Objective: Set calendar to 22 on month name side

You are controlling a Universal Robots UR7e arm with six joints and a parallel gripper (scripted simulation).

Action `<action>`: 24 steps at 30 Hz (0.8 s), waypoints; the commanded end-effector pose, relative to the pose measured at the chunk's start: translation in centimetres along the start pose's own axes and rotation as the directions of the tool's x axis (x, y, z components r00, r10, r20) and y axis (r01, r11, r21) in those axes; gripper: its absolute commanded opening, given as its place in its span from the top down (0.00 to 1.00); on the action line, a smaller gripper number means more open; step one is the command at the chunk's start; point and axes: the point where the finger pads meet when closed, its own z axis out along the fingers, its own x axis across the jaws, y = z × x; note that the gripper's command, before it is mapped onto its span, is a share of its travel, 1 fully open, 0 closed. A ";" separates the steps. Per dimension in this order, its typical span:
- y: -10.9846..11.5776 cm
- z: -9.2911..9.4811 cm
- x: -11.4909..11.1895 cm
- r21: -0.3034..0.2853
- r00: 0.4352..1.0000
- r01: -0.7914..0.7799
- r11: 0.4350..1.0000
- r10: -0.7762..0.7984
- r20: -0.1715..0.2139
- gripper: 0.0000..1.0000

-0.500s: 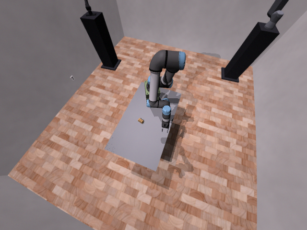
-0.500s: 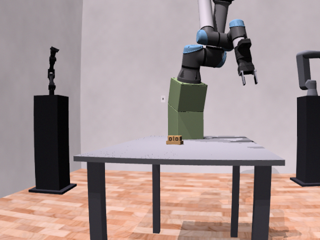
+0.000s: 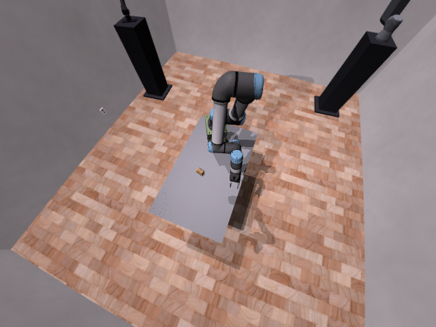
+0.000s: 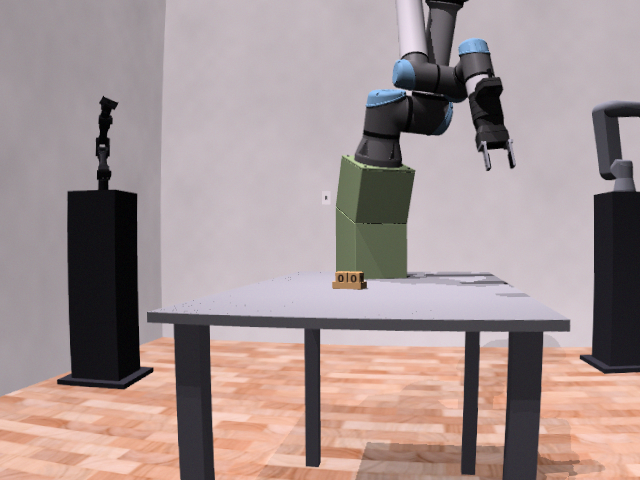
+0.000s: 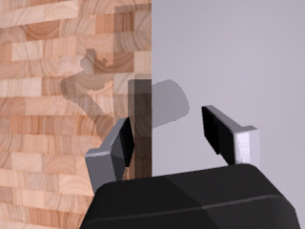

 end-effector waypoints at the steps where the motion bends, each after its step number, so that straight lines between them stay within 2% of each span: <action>1: 0.0 0.0 0.0 0.001 1.000 0.000 1.000 0.000 0.000 0.00; 7: 0.0 0.1 0.3 0.000 1.000 -0.010 1.000 0.010 -0.002 0.00; 11: 0.0 0.6 1.4 -0.006 0.999 -0.053 0.999 0.053 -0.011 0.00; 17: 0.4 2.1 5.6 -0.020 0.977 -0.207 0.978 0.206 -0.045 0.00; 19: 0.4 2.1 5.6 -0.020 0.977 -0.207 0.978 0.206 -0.045 0.00; 23: 1.2 3.4 9.8 -0.026 0.930 -0.361 0.932 0.358 -0.079 0.00; 24: 1.2 3.5 10.0 -0.026 0.928 -0.367 0.930 0.364 -0.080 0.00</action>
